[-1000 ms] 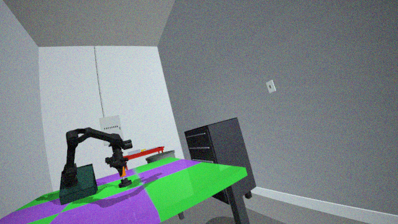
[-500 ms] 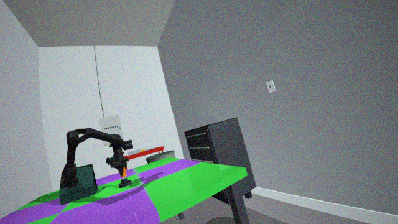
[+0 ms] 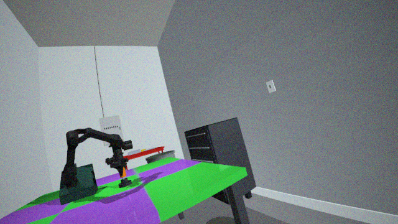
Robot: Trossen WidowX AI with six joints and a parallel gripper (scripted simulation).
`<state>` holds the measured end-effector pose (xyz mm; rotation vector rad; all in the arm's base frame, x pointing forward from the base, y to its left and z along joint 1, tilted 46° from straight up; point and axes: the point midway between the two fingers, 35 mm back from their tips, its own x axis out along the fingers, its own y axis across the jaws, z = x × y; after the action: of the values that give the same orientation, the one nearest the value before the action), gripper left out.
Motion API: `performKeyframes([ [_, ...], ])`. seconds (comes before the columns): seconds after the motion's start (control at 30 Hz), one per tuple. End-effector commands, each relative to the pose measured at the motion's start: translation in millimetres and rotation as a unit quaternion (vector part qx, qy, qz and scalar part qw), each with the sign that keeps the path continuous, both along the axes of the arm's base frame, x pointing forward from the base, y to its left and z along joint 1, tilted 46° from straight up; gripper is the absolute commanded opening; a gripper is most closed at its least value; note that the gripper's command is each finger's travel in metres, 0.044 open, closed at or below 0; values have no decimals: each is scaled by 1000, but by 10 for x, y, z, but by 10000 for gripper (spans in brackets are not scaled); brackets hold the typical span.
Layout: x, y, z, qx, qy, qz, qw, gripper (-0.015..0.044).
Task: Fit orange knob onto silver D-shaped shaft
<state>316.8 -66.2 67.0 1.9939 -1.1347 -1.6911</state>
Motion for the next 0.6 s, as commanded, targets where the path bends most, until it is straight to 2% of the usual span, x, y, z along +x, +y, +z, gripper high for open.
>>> performKeyframes([
  [0.0,-9,20,33,0,0,0,1000,0],
  [0.57,37,2,29,0,18,18,1000,0],
])
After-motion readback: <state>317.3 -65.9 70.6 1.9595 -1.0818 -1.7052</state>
